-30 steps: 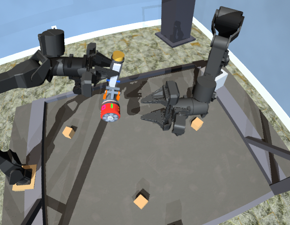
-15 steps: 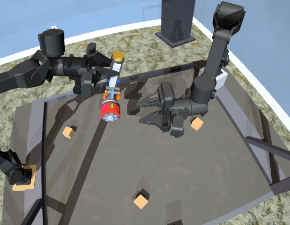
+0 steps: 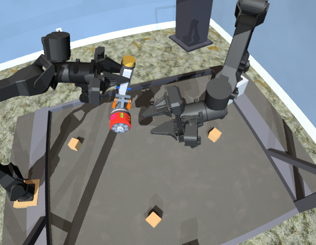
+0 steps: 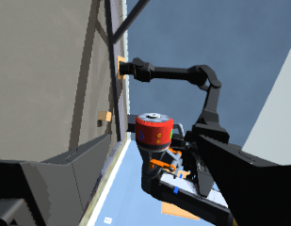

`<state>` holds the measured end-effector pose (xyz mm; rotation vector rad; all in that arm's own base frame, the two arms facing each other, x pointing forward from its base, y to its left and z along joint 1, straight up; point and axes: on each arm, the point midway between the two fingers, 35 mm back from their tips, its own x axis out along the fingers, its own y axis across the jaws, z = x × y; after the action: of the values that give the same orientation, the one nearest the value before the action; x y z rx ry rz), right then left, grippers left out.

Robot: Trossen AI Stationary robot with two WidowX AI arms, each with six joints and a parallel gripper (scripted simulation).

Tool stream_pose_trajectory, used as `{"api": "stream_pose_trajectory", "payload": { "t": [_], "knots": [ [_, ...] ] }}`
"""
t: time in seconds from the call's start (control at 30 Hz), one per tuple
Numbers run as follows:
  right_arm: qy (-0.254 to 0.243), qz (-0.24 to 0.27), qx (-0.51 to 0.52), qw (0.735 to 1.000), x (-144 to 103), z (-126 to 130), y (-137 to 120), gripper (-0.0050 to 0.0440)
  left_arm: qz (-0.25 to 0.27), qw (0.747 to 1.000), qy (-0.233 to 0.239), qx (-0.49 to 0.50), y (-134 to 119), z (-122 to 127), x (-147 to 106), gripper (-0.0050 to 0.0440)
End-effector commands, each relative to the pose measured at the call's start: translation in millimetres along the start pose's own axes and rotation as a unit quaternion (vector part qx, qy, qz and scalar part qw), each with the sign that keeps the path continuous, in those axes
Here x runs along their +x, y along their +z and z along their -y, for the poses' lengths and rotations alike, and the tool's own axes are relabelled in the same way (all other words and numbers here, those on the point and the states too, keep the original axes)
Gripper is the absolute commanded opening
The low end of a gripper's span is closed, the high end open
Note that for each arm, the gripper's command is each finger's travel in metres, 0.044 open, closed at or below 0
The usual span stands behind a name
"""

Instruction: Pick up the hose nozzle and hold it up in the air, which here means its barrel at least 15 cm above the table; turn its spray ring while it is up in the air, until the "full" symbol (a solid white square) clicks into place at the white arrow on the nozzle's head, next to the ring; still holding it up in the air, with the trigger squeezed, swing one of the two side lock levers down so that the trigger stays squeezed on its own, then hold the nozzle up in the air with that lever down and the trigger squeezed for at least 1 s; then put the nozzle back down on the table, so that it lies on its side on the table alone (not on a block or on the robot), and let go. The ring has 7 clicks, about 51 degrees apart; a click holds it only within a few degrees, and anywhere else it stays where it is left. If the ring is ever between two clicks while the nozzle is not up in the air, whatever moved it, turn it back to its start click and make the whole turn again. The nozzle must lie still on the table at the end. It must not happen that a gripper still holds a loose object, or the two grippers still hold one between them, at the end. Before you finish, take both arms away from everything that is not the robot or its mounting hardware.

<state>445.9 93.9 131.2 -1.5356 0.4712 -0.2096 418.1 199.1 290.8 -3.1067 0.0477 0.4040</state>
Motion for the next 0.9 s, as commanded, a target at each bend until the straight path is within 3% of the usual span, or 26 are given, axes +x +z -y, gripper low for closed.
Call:
{"api": "stream_pose_trajectory", "payload": {
  "t": [0.0,0.6,0.87],
  "knots": [
    [0.013,0.004,0.026,1.0,-1,28,2,0.041,-0.015,1.0,-0.002,0.01,-14,-1,-5,0.0167],
    [0.104,-0.008,0.034,0.994,-17,55,-17,0.041,-0.015,1.0,-0.002,0.01,-14,-1,-5,0.0167],
    [0.116,-0.011,0.029,0.993,-18,51,-19,0.041,-0.015,1.0,-0.002,0.01,-14,-1,-5,0.0167]
  ]
}}
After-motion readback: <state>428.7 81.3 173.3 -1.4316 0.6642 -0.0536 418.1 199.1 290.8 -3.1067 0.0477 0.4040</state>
